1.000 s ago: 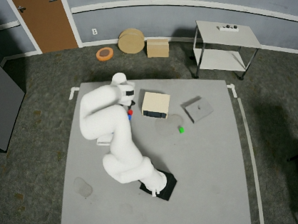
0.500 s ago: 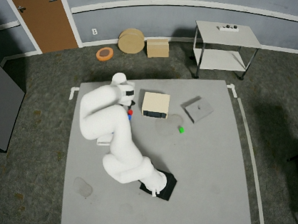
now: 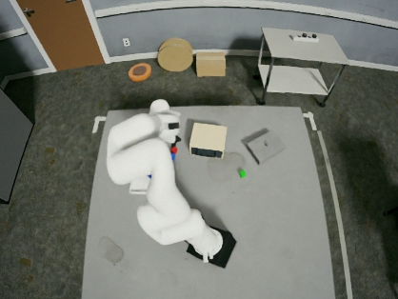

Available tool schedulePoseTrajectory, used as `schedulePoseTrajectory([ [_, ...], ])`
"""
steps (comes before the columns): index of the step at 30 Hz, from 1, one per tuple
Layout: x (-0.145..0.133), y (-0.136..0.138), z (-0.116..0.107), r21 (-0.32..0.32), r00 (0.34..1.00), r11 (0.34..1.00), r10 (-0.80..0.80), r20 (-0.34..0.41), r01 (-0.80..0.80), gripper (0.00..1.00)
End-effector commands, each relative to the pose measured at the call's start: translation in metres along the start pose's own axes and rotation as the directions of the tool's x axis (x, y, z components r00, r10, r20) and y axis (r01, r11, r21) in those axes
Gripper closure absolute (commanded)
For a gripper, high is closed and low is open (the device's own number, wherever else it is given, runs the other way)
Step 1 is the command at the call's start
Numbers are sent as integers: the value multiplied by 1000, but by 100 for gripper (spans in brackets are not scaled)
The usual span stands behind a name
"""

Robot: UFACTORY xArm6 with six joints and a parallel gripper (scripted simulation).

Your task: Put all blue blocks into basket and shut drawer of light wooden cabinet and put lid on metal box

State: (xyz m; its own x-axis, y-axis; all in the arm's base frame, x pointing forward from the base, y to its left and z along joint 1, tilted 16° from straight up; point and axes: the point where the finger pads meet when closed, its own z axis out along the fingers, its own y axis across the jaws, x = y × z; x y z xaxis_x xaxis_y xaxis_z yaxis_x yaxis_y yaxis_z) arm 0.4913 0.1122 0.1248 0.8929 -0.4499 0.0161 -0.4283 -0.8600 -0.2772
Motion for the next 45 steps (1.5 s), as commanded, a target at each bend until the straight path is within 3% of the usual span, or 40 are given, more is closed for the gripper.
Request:
schedulePoseTrajectory([
  [1,2,-1,10,3,1000,1000,-1,-4,1,45],
  [28,3,-1,97,3,1000,1000,-1,-4,1,45],
  [45,4,-1,112,3,1000,1000,-1,-4,1,45],
])
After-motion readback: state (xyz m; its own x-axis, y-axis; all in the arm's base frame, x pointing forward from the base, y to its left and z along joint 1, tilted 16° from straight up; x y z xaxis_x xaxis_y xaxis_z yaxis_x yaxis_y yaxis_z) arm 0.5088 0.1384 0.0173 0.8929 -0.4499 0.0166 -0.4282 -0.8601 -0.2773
